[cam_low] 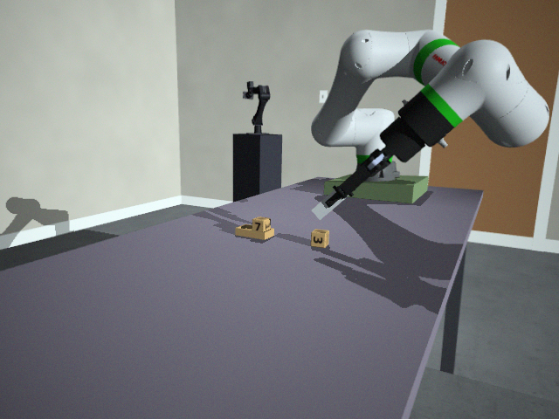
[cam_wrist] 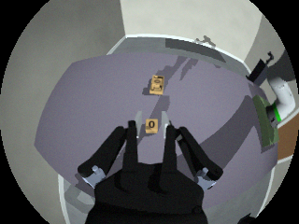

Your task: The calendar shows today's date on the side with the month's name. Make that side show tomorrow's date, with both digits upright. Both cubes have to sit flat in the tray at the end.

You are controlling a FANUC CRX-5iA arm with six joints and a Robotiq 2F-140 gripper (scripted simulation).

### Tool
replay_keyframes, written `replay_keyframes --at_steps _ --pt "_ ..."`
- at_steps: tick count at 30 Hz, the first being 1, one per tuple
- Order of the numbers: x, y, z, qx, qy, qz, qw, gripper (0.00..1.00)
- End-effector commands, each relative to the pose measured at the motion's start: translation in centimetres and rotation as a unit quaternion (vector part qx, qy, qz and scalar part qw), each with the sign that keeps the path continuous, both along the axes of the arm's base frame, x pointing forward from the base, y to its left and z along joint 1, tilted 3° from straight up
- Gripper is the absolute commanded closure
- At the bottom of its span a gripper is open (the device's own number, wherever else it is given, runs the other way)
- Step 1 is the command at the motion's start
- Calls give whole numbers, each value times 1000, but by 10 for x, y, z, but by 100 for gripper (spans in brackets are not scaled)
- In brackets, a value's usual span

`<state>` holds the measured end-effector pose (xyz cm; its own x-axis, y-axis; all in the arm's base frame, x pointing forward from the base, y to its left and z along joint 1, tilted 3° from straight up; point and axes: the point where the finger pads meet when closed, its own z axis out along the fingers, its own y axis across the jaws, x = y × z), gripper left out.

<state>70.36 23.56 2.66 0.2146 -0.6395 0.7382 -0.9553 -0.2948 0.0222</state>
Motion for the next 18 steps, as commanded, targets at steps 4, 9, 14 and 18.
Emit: replay_keyframes --at_steps 4,9,14,18 --pt "0 0 -7 0 0 0 1000 64" --pt "0 -1 -14 0 0 0 1000 64" --pt "0 -1 -25 0 0 0 1000 64" --pt "0 -2 -33 0 0 0 1000 64"
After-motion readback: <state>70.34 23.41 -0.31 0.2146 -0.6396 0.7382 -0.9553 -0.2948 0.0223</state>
